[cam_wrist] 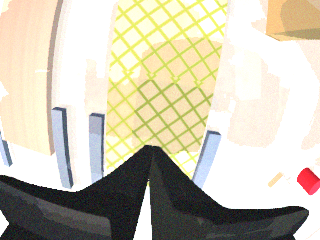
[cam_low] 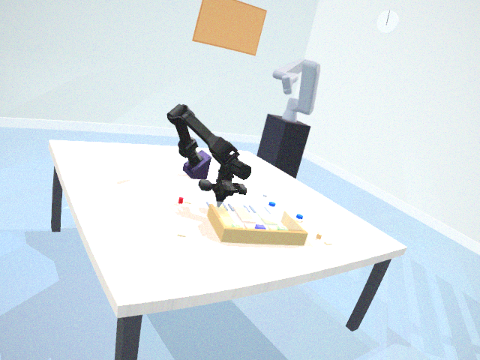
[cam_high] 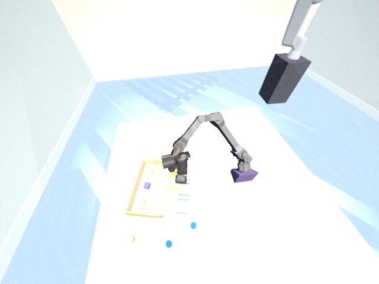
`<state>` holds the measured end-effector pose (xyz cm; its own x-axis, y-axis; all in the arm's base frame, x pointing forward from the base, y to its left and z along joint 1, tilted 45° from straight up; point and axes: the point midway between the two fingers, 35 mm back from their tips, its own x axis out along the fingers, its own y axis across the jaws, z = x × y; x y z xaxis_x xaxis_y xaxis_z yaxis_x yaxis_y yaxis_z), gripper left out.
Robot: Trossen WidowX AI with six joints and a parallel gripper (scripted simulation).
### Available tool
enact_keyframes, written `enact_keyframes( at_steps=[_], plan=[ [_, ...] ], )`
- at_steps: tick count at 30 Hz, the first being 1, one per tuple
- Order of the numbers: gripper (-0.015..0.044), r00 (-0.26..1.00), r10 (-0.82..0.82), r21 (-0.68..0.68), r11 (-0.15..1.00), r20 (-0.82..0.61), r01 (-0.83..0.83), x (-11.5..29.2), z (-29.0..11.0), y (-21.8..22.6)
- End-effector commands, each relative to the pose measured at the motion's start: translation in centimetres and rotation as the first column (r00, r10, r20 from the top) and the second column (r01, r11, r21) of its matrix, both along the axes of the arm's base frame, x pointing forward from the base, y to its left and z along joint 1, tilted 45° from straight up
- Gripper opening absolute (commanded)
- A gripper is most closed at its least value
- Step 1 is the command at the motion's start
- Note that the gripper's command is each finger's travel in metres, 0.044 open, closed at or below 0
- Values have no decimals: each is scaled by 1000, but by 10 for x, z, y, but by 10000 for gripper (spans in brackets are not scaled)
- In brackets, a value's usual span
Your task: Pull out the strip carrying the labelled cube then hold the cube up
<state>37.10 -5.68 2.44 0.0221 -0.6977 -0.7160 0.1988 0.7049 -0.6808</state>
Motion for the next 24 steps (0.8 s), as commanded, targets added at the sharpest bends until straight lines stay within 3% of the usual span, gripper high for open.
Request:
enact_keyframes(
  at_steps=[1, 24],
  plan=[
    [0, 1000, 4, -5, 1000, -7, -4, -1, -1, -1],
    [0, 1000, 4, -6, 1000, -7, -4, -1, -2, -2]
  ],
)
